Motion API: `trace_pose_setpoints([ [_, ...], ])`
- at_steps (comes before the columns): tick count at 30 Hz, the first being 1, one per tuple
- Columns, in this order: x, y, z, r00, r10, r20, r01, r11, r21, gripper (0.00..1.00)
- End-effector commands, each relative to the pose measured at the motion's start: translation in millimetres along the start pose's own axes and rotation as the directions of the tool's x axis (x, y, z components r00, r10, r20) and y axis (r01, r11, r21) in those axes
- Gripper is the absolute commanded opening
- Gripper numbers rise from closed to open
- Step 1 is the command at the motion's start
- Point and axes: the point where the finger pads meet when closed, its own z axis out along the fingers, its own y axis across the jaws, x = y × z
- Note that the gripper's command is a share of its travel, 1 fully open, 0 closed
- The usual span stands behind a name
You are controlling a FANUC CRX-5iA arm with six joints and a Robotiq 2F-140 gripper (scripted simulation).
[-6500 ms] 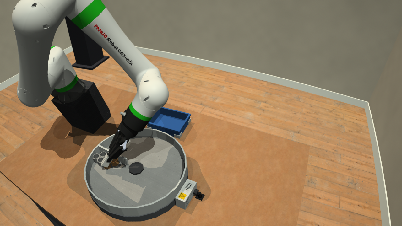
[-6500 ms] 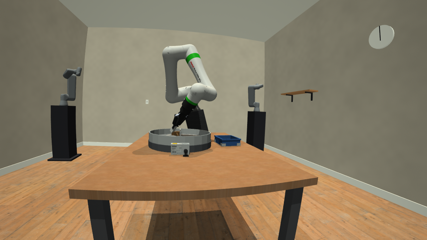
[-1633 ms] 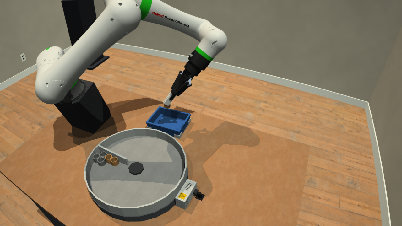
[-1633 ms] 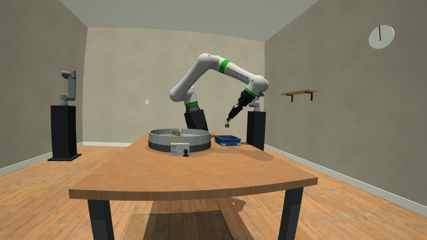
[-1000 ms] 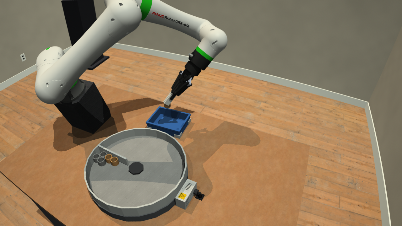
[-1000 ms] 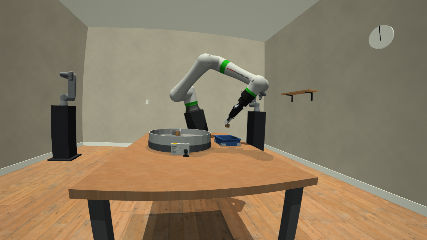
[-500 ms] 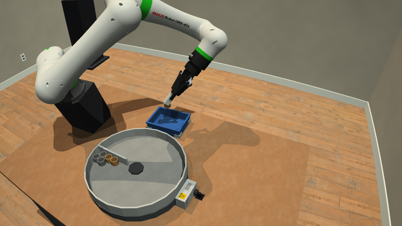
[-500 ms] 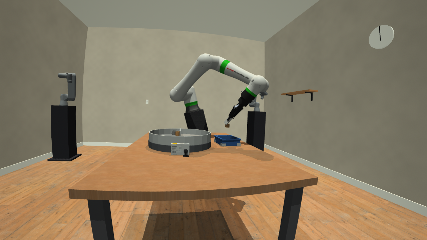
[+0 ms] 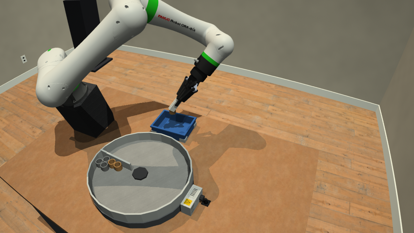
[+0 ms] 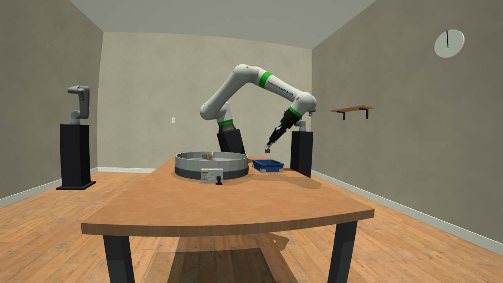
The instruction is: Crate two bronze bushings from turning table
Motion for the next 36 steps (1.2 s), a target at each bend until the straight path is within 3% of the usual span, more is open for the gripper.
trace_pose_setpoints([
  [1,4.4,0.0,4.7,1.000,0.000,-0.001,0.000,1.000,0.000,0.00],
  [11,32.9,-0.4,38.5,1.000,0.000,-0.001,0.000,1.000,0.000,0.00],
  [36,33.7,-0.4,39.6,1.000,0.000,-0.001,0.000,1.000,0.000,0.00],
])
